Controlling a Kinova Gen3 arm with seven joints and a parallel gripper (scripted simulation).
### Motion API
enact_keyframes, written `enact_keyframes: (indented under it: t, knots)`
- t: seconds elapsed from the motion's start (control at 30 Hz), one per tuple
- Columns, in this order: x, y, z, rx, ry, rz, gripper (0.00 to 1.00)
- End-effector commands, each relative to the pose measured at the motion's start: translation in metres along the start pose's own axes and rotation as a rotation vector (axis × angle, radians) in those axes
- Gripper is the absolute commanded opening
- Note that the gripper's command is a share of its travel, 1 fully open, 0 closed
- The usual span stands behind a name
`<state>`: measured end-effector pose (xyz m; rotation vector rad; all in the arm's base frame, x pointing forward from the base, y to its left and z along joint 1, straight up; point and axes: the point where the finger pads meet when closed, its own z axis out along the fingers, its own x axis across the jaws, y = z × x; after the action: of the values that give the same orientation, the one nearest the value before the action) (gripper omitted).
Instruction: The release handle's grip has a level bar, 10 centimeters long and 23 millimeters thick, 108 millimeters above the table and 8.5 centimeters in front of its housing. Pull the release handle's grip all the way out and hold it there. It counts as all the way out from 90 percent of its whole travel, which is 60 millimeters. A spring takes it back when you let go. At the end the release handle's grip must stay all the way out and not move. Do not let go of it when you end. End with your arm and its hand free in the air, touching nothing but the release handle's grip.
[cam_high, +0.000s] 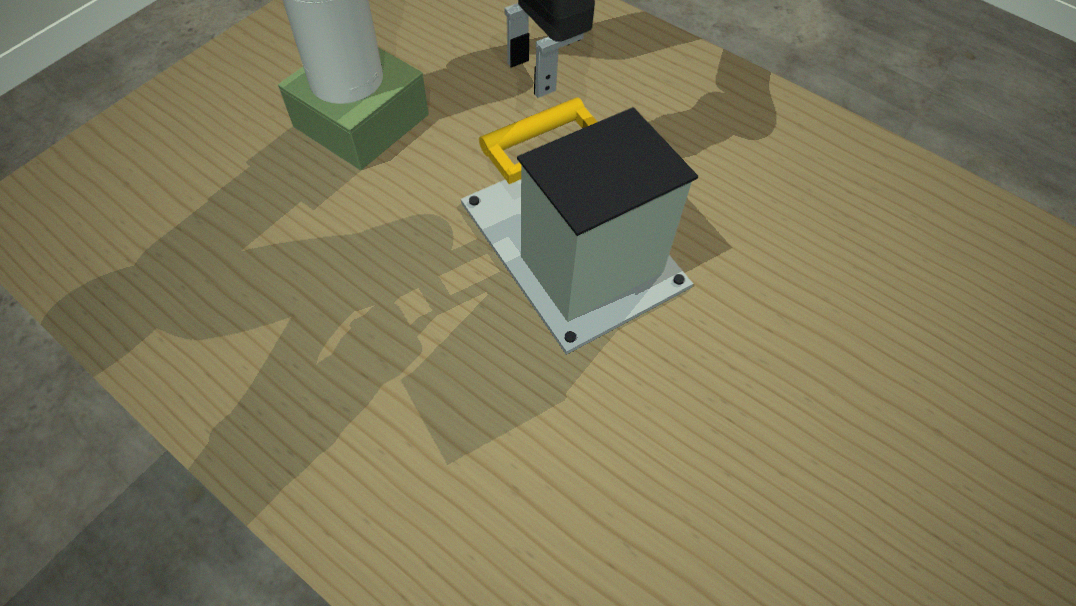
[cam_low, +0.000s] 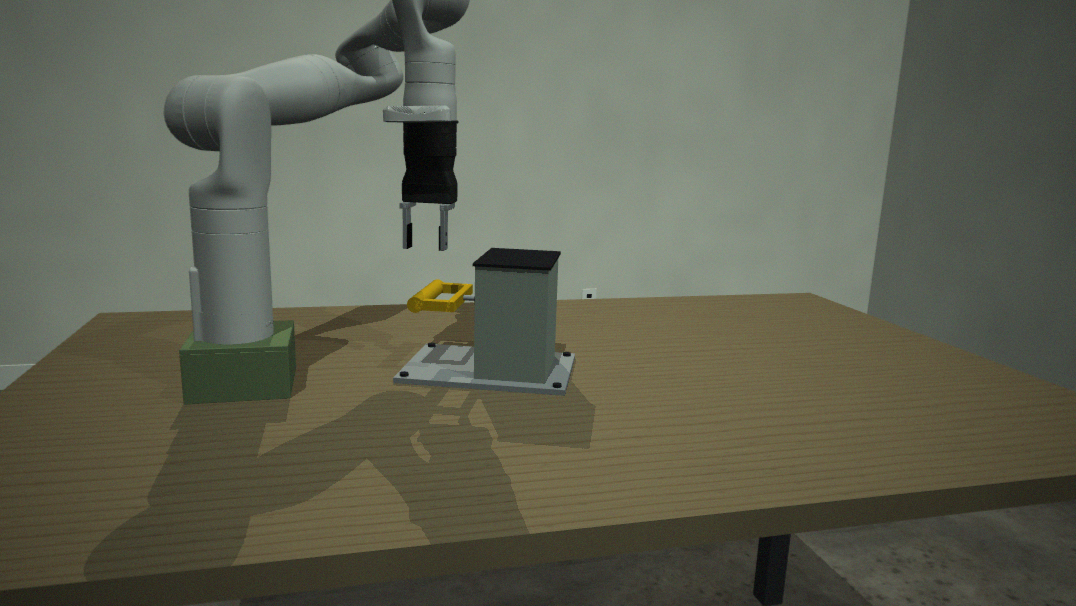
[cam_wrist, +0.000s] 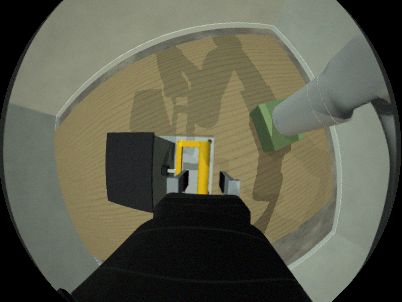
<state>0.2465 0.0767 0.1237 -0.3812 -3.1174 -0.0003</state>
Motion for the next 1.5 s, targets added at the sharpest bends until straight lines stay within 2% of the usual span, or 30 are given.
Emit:
enact_keyframes:
  t: [0.0, 0.43, 1.47]
  knots:
    - [-0.002, 0.003, 0.000, -0.004, -0.008, 0.004, 0.91]
    - [-0.002, 0.003, 0.006, -0.007, -0.011, 0.007, 0.91]
    - [-0.001, 0.003, 0.042, -0.004, -0.006, 0.009, 0.91]
